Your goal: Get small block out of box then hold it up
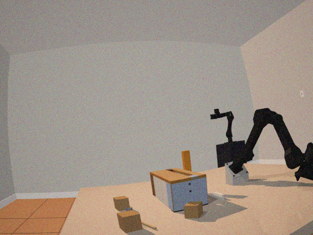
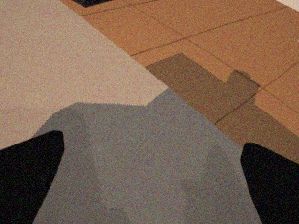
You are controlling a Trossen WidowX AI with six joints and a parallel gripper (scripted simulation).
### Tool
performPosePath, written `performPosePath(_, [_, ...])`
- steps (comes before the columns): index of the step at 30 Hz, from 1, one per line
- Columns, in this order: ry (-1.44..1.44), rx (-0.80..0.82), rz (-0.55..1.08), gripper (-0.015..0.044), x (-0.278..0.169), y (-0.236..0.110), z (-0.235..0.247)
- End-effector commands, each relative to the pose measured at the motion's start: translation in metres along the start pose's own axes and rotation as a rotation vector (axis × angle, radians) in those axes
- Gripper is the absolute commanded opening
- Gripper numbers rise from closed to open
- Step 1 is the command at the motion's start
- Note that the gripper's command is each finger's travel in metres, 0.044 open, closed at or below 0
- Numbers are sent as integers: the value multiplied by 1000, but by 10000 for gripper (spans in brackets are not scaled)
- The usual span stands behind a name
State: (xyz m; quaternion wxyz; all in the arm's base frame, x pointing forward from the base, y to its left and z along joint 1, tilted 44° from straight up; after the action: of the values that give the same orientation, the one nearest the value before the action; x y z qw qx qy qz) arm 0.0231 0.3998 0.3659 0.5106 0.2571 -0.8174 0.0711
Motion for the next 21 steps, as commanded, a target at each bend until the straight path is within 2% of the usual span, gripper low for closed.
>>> performPosePath(1, [-11, -157, 78, 400, -1, -38, -43])
performPosePath(11, [43, -523, 319, 400, -20, -144, -122])
performPosePath(21, [131, -829, 591, 400, -47, -257, -163])
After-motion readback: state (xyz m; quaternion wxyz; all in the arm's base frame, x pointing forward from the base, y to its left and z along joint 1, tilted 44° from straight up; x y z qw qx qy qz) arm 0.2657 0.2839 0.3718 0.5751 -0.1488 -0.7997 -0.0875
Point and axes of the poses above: the point midway between the two fingers, 35 mm back from their tips, its own y axis out along the fingers, its own z axis across the jaws, x = y × z, the point moved 8 cm from there along -y, back along the fingers, and after that the axes turned 8 degrees about y, right-handed, at the moved point
